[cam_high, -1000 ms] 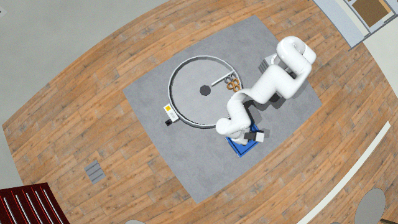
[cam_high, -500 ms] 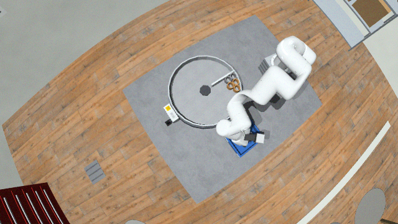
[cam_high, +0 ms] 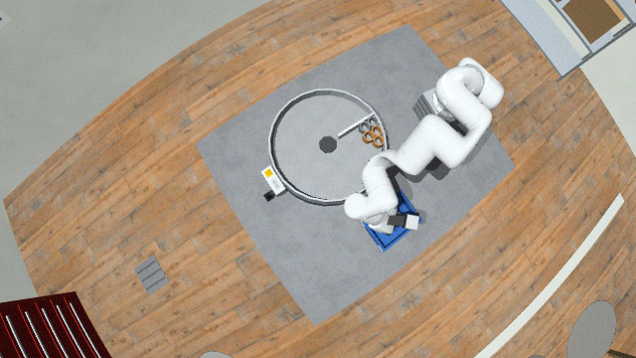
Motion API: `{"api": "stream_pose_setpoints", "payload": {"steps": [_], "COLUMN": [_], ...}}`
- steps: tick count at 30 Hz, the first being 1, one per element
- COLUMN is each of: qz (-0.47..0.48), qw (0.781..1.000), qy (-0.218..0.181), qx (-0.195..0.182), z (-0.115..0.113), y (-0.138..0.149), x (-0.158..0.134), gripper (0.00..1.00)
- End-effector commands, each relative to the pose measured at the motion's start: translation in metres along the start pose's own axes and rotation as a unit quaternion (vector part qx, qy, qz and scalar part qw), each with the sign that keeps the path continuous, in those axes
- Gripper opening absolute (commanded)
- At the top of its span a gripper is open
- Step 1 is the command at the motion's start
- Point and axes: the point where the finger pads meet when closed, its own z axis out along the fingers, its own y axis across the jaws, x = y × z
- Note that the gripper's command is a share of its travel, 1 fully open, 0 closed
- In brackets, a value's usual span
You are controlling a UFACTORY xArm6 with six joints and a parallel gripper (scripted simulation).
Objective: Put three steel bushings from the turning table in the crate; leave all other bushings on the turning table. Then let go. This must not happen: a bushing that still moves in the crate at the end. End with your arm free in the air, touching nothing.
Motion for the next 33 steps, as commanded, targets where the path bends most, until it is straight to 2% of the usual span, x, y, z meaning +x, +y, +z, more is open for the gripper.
{"api": "stream_pose_setpoints", "payload": {"steps": [1, 33], "qz": [-0.002, -0.002], "qw": [1.000, 1.000], "qy": [-0.002, -0.002], "qx": [-0.003, -0.003], "z": [0.010, 0.020], "y": [0.004, 0.004], "x": [-0.011, -0.019], "gripper": [0.00, 0.00]}}
